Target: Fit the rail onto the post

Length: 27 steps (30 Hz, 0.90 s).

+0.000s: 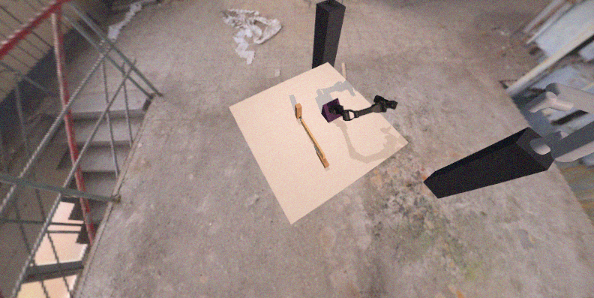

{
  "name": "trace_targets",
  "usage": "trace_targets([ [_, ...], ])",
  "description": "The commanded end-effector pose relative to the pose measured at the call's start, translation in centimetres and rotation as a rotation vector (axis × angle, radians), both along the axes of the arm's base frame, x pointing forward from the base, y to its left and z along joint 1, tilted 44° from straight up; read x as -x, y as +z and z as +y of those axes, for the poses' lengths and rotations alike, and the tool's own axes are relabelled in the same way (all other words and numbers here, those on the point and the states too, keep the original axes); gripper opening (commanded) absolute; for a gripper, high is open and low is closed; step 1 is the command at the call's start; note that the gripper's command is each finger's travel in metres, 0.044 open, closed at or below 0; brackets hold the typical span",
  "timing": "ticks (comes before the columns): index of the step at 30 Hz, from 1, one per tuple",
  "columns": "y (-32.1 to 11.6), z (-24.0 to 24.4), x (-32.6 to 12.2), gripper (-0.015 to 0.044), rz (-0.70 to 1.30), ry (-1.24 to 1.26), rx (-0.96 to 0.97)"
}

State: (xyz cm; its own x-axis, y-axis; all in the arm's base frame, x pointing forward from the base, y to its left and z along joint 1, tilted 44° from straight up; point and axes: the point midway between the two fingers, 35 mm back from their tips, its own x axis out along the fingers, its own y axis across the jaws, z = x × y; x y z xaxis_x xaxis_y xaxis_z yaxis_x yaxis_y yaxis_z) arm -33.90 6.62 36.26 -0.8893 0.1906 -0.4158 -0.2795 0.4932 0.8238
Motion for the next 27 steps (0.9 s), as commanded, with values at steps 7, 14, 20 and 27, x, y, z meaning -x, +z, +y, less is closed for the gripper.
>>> trace_targets([
  [7, -0.2, 4.8, -1.2, 0.0440, -0.037, -0.076, -0.116],
  [14, -0.6, 12.7, -4.9, 0.0440, -0.138, -0.207, -0.309],
  [20, -1.0, 18.7, -9.6, 0.0440, -0.260, -0.312, -0.455],
  [27, -1.4, 24.1, -16.7, 0.0440, -0.440, -0.421, -0.594],
])
